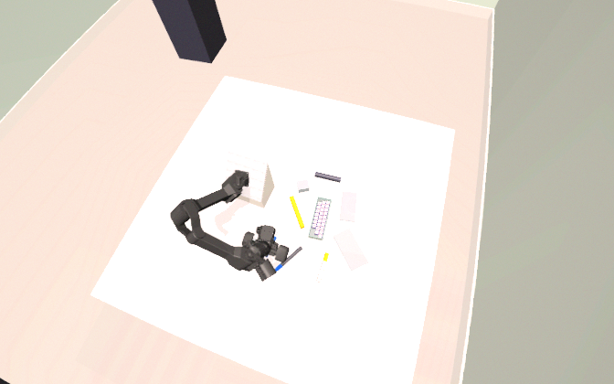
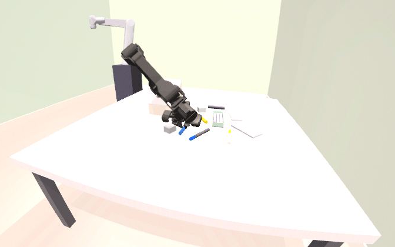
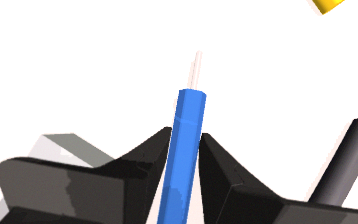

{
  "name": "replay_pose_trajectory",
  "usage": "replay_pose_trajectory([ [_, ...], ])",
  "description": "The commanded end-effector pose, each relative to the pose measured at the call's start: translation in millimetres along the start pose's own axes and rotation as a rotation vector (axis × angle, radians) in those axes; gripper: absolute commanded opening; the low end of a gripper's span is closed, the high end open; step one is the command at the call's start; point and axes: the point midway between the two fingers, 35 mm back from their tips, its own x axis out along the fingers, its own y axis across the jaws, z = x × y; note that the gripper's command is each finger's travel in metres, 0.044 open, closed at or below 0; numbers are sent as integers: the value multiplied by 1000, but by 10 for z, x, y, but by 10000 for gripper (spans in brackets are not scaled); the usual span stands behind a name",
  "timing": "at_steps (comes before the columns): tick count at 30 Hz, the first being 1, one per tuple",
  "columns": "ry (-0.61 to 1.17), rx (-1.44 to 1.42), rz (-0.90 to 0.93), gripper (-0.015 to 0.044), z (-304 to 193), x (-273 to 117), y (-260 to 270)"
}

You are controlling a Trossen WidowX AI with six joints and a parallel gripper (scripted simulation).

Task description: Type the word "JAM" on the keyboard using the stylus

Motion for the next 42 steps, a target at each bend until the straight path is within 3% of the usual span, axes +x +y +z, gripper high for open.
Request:
replay_pose_trajectory([
  [1,1,0,0,0,4,-13,-1],
  [12,-2,0,-1,0,244,-425,-3],
  [18,-11,17,-2,0,252,-398,-19],
  [42,-146,712,29,0,604,-281,-537],
])
